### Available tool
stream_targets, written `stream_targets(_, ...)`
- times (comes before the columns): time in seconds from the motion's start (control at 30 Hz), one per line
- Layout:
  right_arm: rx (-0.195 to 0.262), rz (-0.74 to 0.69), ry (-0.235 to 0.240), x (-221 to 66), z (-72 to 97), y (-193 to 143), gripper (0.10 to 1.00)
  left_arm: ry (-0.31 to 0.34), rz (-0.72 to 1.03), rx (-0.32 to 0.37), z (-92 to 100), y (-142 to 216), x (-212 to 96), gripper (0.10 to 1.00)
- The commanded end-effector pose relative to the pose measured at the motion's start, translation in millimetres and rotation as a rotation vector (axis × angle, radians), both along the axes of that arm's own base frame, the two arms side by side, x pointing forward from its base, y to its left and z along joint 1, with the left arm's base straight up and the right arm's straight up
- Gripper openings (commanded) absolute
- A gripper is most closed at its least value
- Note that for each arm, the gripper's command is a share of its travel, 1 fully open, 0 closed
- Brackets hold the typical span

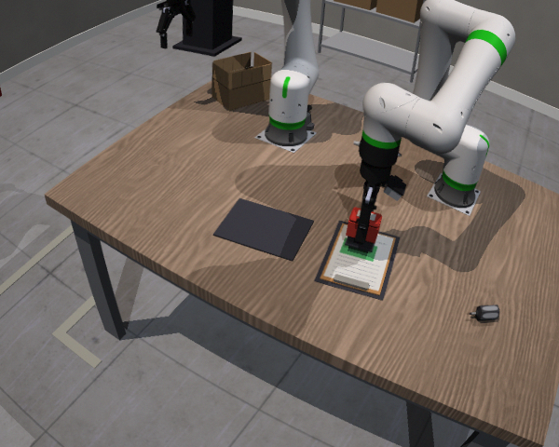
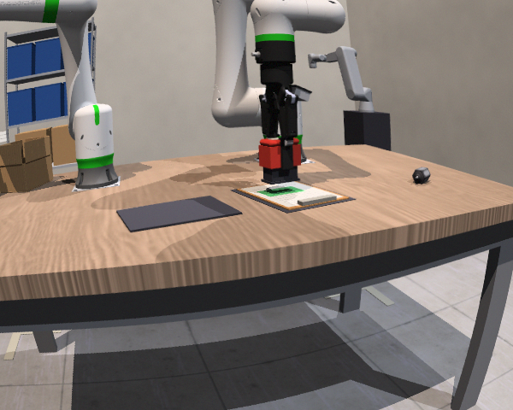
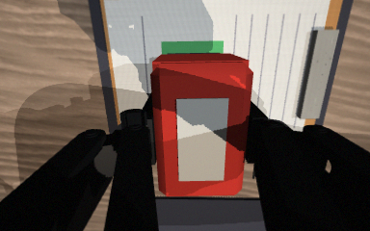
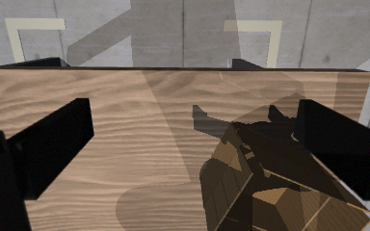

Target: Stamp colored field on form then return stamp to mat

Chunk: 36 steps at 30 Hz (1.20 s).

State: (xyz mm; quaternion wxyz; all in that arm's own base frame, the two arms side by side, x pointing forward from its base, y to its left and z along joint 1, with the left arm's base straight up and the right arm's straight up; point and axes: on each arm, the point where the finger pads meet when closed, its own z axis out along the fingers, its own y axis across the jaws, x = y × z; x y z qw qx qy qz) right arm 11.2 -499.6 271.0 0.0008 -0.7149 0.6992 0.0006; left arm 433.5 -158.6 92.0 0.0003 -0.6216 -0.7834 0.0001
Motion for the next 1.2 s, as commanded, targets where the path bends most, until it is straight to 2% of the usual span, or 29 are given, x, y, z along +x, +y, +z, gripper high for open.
stream_targets(0.0, -0.002, 0.000, 0.000, -0.2, 1.0, -0.3, 1.000, -0.002, 0.000, -0.001, -6.3, -0.3, 0.7, 0.283)
stream_targets(0.37, -0.002, 0.000, 0.000, -0.2, 1.0, -0.3, 1.000, -0.002, 0.000, -0.001, -21.4, -0.2, 0.8, 0.283)
stream_targets(0.9, -0.002, 0.000, 0.000, -0.2, 1.0, -0.3, 1.000, -0.002, 0.000, -0.001, -23.9, -0.2, 0.8, 0.283)
stream_targets(1.17, -0.002, 0.000, 0.000, -0.2, 1.0, -0.3, 1.000, -0.002, 0.000, -0.001, -43.2, -0.2, 0.8, 0.283)
